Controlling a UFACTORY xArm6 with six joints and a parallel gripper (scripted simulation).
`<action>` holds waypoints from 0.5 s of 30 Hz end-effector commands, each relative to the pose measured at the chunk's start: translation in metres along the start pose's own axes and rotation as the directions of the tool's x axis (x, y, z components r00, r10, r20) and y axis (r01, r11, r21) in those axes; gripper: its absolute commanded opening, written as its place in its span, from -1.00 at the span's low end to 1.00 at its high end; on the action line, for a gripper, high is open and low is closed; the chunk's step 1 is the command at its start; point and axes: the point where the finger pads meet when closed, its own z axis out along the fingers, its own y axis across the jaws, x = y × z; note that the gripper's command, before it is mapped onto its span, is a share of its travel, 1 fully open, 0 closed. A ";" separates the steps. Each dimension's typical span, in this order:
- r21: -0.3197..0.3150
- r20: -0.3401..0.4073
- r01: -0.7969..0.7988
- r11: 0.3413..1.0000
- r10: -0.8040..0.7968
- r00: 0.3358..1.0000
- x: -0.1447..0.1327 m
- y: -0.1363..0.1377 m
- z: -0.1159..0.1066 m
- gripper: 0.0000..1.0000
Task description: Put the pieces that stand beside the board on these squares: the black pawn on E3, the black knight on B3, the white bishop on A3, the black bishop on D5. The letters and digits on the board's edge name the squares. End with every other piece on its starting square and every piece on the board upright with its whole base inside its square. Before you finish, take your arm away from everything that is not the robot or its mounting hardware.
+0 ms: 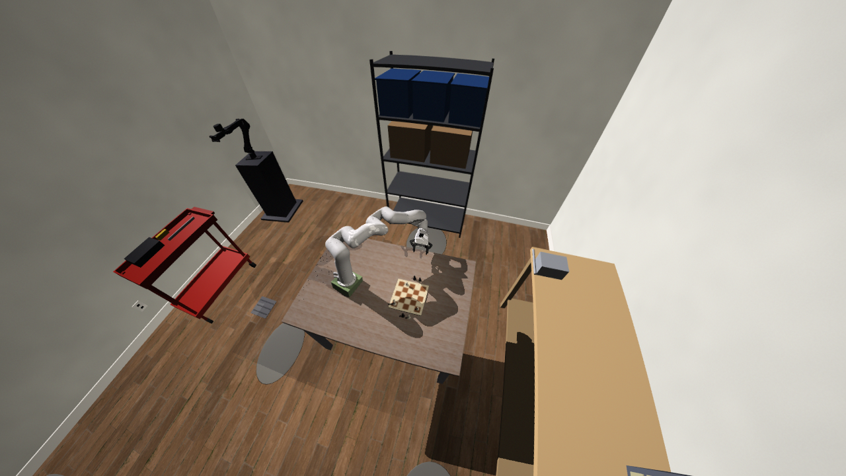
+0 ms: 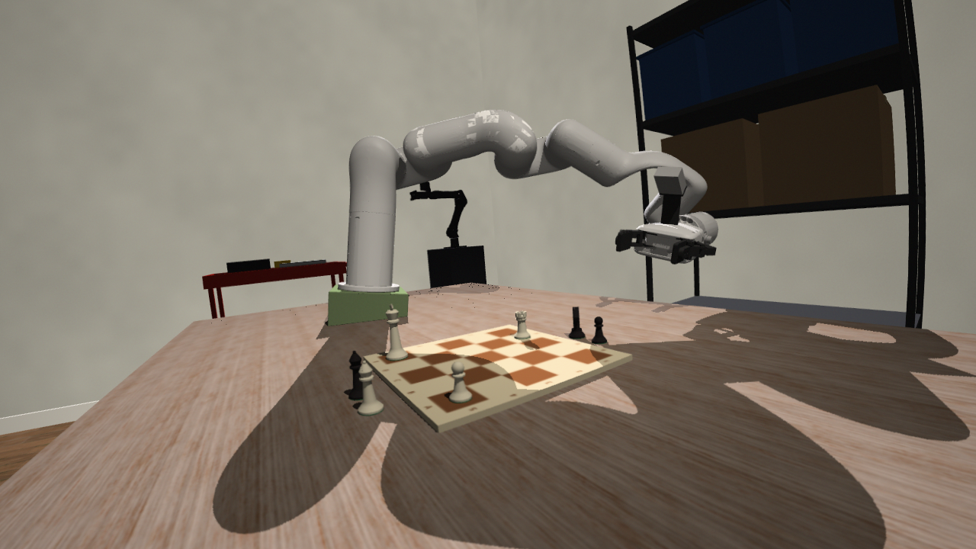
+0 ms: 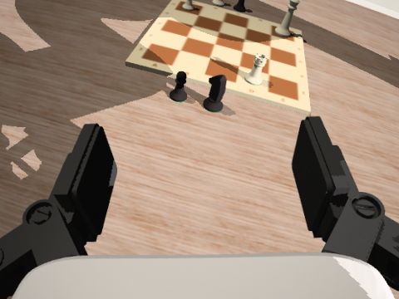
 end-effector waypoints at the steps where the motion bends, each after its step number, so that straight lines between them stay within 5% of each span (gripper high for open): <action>1: 0.003 0.005 -0.005 1.000 0.005 1.000 0.022 0.004 -0.003 1.00; 7: 0.003 0.005 -0.005 1.000 0.005 1.000 0.062 0.013 -0.007 1.00; 15: 0.003 0.005 -0.005 1.000 0.005 1.000 0.078 0.016 -0.008 1.00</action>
